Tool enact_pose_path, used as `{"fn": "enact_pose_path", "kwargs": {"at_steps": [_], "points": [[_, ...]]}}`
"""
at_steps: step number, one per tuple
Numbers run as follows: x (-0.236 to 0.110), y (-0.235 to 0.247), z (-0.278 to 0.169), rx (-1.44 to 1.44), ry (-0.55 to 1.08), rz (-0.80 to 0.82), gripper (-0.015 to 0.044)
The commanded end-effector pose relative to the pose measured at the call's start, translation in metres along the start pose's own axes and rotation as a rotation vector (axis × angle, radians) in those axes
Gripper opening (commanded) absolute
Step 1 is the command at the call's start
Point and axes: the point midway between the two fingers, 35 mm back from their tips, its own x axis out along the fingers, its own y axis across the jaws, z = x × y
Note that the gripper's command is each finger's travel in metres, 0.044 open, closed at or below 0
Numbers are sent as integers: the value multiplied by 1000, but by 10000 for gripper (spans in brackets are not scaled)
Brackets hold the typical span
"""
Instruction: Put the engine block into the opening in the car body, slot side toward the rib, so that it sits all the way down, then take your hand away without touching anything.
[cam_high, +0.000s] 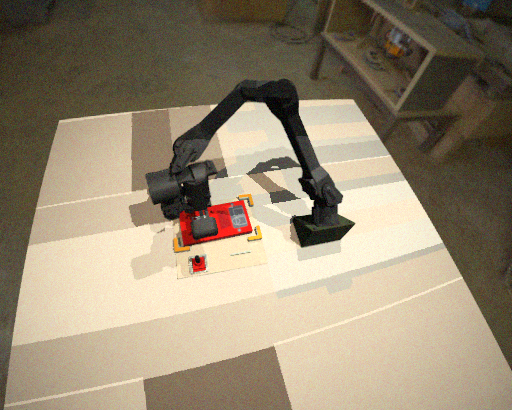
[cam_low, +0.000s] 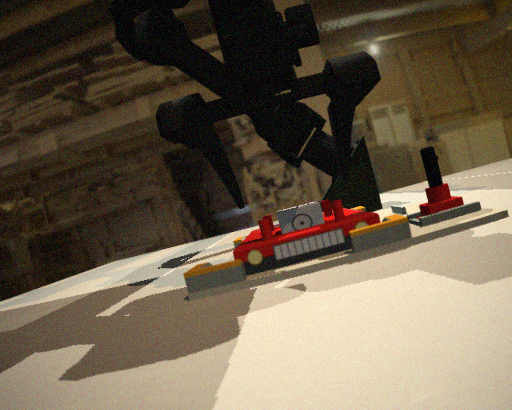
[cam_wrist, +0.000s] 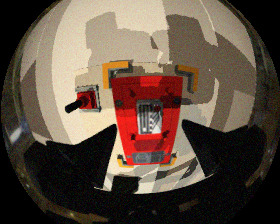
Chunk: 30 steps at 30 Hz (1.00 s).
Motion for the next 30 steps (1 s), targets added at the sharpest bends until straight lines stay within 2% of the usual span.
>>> {"fn": "enact_pose_path", "kwargs": {"at_steps": [1, 16, 30], "points": [[-2, -1, 1, 8, -4, -2, 387], [-2, -1, 1, 8, -4, -2, 0], [-2, -1, 1, 8, -4, -2, 0]]}}
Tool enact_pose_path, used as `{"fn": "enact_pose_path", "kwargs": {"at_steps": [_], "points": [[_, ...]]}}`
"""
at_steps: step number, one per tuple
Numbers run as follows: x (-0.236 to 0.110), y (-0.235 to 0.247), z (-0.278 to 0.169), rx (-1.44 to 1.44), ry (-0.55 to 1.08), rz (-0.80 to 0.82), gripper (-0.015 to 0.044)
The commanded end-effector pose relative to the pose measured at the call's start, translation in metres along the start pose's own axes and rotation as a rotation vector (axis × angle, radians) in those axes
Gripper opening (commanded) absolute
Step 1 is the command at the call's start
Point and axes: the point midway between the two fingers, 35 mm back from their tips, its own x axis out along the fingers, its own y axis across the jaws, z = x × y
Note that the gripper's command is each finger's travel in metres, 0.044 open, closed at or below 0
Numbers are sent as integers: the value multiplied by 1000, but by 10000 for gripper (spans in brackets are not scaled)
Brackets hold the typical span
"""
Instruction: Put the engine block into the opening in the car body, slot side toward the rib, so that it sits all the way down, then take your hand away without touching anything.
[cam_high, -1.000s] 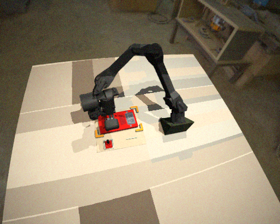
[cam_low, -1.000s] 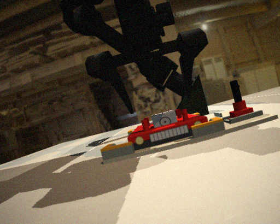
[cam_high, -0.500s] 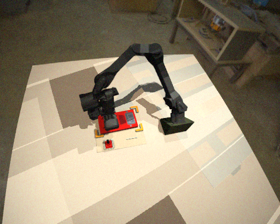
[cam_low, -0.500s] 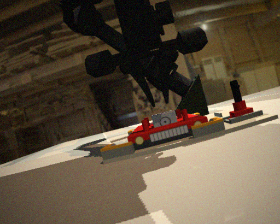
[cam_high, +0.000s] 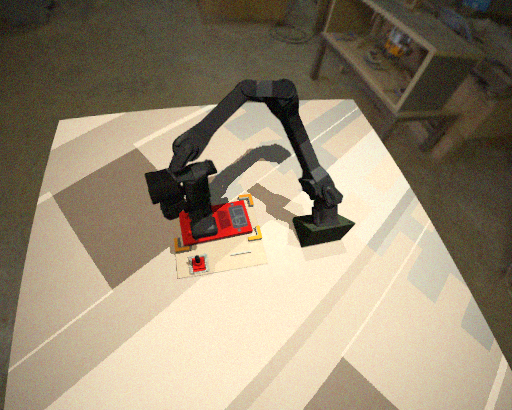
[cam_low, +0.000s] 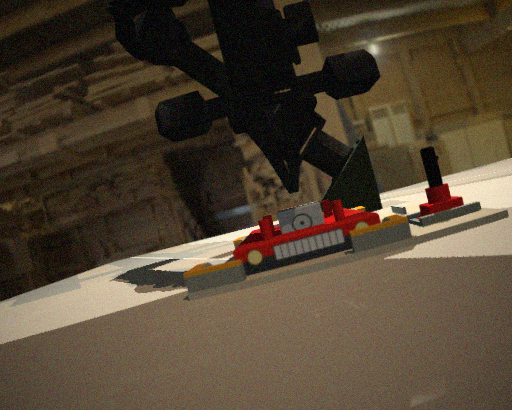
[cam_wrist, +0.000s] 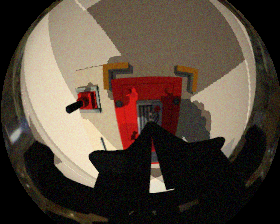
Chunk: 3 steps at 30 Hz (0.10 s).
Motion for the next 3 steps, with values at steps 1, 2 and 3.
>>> {"fn": "enact_pose_path", "kwargs": {"at_steps": [1, 2, 3], "points": [[-1, -1, 0, 5, -1, -2, 0], [-1, -1, 0, 5, -1, -2, 0], [-1, -1, 0, 5, -1, -2, 0]]}}
